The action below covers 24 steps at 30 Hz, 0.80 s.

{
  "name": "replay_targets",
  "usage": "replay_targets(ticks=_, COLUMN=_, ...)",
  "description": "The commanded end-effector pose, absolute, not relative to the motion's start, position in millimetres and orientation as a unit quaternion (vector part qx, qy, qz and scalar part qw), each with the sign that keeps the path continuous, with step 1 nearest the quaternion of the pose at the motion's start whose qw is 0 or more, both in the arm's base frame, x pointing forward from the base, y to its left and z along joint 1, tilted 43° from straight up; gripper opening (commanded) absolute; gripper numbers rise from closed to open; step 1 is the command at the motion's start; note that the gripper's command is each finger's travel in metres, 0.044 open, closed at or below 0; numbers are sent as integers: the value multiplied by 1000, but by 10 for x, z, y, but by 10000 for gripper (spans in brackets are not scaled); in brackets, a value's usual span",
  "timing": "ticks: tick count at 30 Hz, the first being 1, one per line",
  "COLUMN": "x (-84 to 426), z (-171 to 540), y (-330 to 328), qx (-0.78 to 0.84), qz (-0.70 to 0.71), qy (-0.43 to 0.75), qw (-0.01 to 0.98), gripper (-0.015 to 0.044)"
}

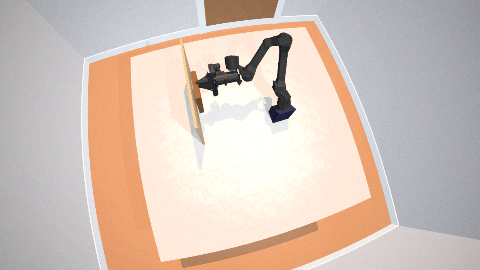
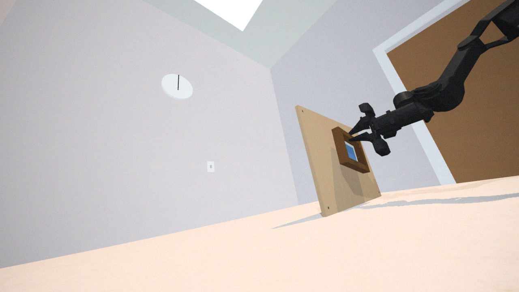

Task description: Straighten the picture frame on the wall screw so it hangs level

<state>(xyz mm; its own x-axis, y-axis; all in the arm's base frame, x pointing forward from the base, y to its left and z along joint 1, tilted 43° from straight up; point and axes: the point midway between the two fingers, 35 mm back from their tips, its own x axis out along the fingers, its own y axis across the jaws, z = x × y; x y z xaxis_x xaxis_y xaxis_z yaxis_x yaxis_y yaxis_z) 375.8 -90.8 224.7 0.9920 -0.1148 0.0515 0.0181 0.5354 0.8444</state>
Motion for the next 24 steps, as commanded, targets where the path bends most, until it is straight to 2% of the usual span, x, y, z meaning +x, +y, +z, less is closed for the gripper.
replay_targets(ticks=1, x=3762, z=2262, y=-883, qx=478, qz=-32, qy=-51, qw=876, gripper=0)
replay_targets(ticks=24, x=3765, z=2250, y=-863, qx=478, qz=-33, qy=-51, qw=876, gripper=0)
